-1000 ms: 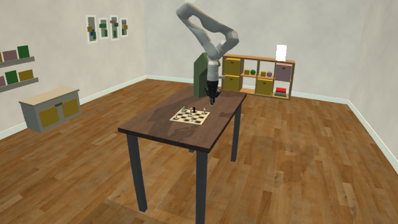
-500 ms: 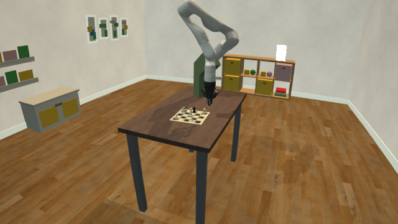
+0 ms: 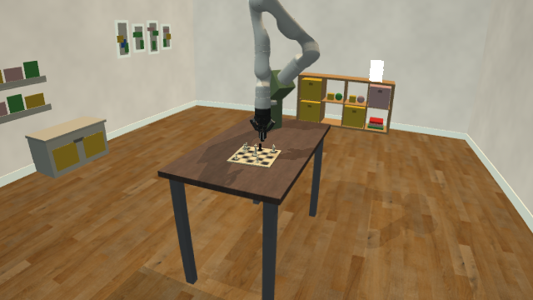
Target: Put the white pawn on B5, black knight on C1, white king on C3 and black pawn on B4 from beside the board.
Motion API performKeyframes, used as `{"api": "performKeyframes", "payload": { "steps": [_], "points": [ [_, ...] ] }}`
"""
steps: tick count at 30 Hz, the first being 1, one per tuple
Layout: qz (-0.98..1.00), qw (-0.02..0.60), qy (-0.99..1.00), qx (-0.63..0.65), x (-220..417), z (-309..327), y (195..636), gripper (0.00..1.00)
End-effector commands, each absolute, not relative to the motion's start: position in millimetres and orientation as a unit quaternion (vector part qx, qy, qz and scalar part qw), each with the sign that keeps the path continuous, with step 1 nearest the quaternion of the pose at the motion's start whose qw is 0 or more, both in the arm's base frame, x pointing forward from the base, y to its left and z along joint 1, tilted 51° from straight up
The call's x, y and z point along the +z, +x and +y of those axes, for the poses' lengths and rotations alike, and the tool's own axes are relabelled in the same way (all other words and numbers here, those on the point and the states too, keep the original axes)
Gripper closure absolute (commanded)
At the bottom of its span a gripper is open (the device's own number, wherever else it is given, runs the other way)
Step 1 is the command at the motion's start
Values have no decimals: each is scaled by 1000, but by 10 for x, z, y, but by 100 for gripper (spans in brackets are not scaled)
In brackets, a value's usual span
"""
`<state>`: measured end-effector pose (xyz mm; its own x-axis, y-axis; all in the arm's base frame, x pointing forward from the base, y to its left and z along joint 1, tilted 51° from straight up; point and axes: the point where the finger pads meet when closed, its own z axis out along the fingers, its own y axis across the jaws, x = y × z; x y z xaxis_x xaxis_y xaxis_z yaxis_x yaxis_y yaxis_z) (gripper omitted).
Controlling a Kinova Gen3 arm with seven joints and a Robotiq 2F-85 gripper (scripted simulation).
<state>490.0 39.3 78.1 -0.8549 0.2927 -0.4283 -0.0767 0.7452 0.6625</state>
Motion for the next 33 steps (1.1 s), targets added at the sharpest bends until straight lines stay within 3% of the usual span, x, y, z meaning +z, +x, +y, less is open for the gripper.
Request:
{"api": "performKeyframes", "payload": {
  "steps": [1,33],
  "points": [
    [902,268,25,338,844,250,5017,100],
    [902,271,25,336,632,441,5216,100]
  ]
}}
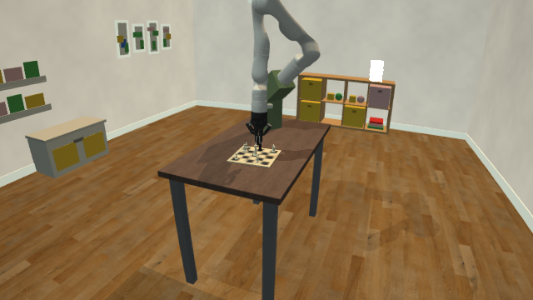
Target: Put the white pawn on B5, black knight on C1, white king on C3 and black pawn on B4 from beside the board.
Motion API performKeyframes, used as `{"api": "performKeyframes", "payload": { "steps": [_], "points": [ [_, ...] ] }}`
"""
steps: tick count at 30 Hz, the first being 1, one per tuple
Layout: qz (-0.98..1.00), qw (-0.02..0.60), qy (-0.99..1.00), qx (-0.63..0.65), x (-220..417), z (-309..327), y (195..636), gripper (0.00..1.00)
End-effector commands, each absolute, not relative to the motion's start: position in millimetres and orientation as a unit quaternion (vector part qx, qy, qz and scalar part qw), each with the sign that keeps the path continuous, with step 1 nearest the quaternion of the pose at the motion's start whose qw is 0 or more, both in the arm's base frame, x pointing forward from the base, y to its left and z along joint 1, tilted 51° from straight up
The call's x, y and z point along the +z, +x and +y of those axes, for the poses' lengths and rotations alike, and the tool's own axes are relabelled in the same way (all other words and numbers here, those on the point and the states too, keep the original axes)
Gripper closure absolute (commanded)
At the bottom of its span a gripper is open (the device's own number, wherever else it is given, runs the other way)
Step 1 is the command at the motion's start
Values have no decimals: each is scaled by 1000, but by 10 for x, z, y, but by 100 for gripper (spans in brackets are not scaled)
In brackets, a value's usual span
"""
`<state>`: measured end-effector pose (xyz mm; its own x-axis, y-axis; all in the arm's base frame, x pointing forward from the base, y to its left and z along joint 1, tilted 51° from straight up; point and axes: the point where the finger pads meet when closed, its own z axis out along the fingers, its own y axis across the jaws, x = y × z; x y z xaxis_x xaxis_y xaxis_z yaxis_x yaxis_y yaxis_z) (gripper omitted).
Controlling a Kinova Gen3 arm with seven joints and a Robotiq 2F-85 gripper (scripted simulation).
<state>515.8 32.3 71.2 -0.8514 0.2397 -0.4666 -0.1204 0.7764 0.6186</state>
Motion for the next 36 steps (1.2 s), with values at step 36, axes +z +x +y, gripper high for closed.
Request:
{"api": "performKeyframes", "payload": {
  "steps": [36],
  "points": [
    [902,268,22,338,240,816,5498,100]
  ]
}}
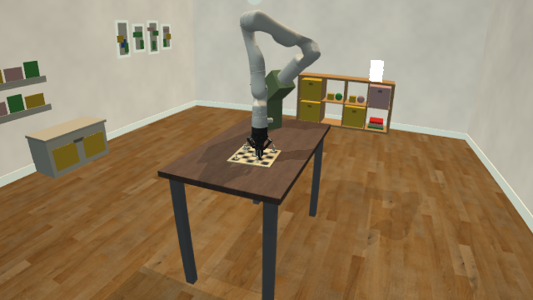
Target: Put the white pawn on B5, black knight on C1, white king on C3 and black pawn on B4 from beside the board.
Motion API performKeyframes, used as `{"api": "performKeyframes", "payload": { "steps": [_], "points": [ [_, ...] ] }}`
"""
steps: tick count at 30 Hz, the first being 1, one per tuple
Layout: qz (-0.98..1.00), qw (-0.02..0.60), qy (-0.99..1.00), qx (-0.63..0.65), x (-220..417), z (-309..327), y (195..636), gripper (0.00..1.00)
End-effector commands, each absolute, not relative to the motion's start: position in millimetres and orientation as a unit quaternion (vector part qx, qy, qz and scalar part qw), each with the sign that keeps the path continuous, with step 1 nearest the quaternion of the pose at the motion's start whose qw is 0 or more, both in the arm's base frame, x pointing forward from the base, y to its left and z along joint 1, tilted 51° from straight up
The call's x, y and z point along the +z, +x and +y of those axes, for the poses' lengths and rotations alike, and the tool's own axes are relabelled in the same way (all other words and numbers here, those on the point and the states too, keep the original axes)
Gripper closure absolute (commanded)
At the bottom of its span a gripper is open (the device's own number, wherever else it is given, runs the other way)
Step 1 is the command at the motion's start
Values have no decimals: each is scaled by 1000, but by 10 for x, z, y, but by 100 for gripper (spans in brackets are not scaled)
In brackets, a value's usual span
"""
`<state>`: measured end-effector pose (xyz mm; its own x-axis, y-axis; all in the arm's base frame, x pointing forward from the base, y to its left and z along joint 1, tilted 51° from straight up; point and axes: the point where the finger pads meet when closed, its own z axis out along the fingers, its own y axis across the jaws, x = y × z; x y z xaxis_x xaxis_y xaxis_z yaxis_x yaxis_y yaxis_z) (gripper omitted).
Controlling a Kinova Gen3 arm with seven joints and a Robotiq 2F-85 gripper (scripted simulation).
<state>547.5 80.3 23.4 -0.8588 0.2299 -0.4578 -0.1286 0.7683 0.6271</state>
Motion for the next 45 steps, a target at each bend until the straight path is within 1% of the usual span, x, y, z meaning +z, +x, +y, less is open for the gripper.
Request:
{"api": "performKeyframes", "payload": {
  "steps": [1,45],
  "points": [
    [902,268,22,338,240,816,5498,100],
    [902,268,18,337,254,845,5478,100]
  ]
}}
